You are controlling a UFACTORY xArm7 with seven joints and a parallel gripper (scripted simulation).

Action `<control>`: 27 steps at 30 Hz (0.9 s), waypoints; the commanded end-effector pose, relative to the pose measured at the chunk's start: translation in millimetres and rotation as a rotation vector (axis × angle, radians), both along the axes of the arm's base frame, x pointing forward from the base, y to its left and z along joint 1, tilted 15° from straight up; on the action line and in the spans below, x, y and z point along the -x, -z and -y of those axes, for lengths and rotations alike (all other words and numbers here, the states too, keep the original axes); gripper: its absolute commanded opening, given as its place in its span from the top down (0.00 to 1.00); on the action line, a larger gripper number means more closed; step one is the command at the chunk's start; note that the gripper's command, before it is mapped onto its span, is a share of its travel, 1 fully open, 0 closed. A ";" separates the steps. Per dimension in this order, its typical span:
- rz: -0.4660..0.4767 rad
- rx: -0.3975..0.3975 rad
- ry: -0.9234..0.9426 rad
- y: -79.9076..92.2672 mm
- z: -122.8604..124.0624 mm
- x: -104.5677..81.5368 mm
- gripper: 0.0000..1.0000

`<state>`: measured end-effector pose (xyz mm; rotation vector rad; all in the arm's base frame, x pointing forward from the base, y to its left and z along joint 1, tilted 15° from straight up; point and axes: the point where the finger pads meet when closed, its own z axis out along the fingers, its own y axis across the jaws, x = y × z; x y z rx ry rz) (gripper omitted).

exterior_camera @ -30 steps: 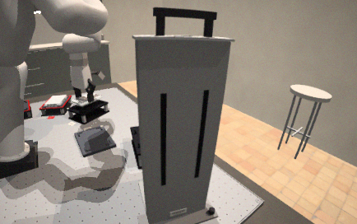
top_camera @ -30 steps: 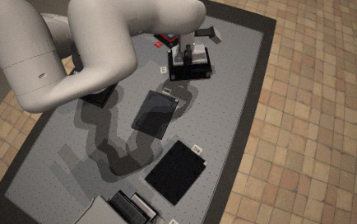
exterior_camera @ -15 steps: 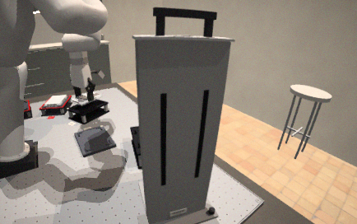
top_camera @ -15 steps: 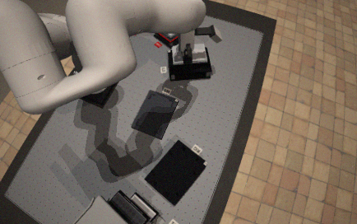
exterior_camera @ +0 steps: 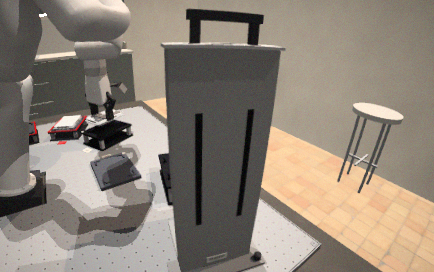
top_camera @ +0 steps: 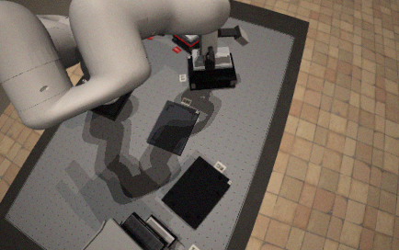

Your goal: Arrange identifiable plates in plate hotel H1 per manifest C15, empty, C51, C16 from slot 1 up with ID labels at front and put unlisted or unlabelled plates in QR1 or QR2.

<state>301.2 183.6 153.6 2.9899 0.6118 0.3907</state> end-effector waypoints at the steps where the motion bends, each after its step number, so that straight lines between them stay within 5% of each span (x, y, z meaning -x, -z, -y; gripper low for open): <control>1: 0.002 -0.001 0.000 -2.3 -0.6 -0.1 1.00; 27: 0.002 -0.001 0.000 -17.8 -0.8 4.0 1.00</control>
